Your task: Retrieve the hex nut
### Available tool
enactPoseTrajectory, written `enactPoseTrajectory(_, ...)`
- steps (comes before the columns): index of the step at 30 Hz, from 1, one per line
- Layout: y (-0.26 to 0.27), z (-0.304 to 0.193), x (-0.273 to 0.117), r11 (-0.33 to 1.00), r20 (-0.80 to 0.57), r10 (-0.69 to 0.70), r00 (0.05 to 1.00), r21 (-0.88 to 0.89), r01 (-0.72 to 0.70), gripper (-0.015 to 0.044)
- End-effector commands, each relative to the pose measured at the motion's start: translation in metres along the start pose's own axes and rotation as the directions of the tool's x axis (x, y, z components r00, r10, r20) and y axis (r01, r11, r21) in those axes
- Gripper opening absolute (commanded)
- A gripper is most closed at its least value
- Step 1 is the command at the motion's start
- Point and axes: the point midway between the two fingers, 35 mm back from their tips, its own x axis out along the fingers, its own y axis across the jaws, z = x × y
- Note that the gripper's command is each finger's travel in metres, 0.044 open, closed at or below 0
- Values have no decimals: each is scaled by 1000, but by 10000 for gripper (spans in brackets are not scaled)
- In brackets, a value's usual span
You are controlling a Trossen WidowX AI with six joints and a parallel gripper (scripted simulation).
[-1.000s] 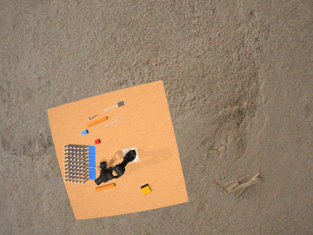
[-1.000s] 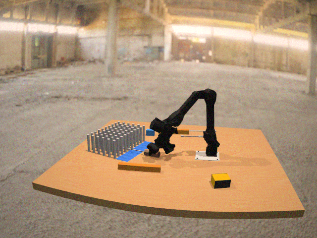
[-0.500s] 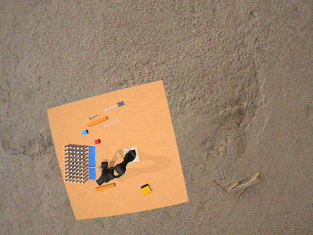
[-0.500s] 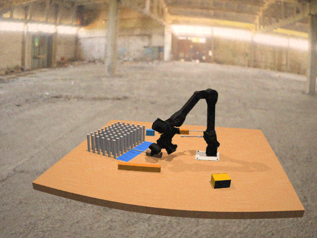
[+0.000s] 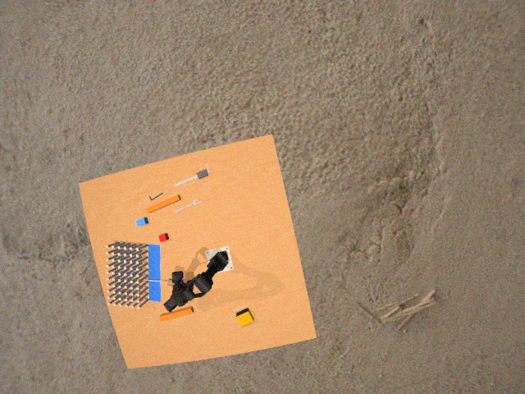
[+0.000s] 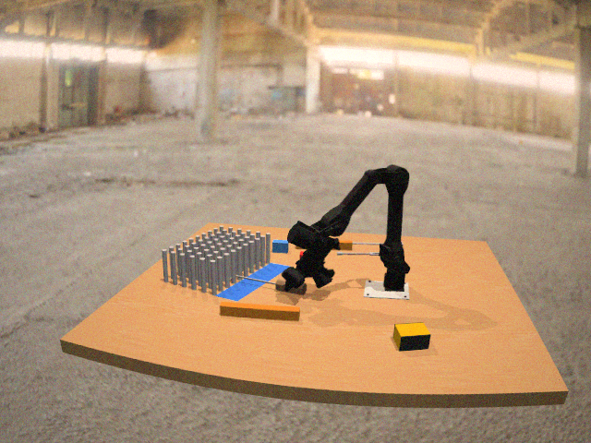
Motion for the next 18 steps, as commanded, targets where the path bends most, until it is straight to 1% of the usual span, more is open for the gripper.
enactPoseTrajectory(1,1,4,-3,1000,-3,3,1000,5,-3,0)
enactPoseTrajectory(18,1,16,-11,1000,-2,3,1000,5,-3,0)
